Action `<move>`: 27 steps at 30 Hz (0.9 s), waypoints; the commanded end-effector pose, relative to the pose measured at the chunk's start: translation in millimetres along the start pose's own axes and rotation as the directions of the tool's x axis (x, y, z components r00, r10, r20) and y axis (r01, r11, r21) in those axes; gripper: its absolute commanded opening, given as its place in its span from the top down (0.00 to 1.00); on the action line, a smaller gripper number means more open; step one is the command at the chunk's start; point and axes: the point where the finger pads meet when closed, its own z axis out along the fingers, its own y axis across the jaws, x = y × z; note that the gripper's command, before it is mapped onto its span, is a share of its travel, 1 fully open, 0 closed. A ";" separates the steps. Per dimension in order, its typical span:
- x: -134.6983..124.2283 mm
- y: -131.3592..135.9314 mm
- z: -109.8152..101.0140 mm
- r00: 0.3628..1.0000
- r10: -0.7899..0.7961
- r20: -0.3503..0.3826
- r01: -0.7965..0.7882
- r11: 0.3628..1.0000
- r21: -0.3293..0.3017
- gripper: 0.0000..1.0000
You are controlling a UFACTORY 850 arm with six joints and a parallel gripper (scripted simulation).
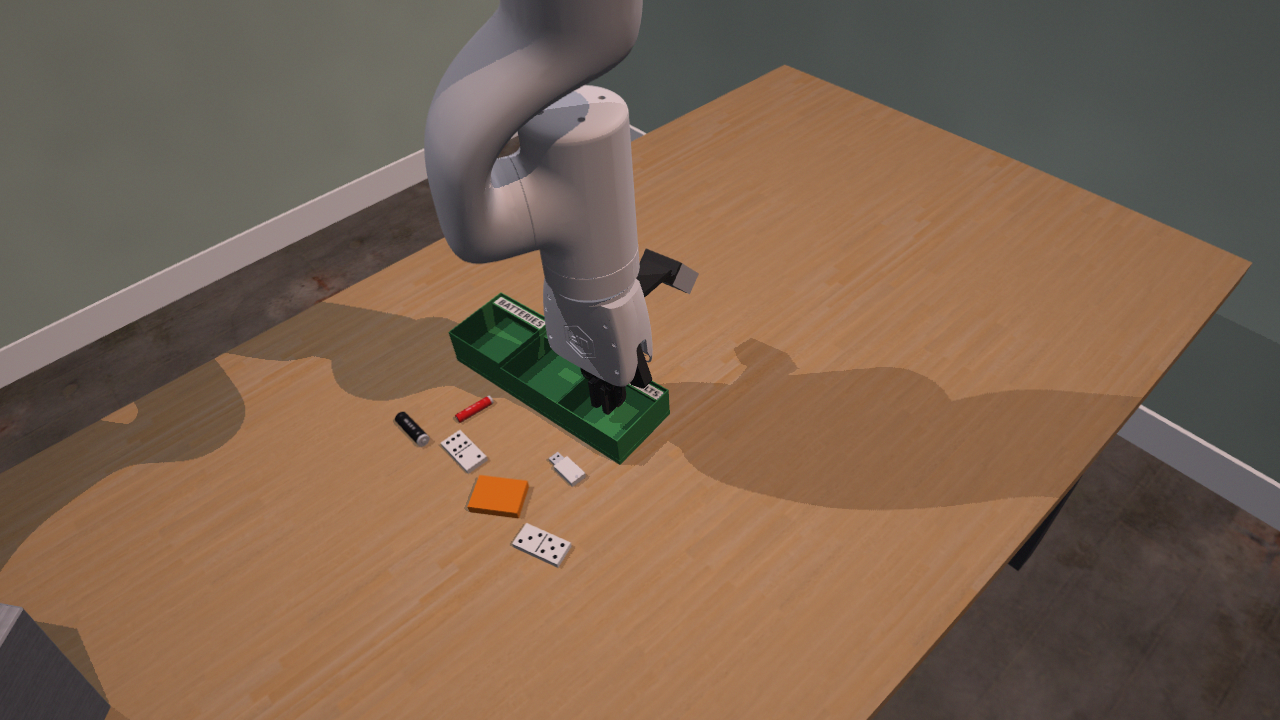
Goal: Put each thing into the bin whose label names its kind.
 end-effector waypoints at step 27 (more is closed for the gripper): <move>1.2 0.2 13.8 1.000 0.000 -0.003 0.000 1.000 -0.001 0.93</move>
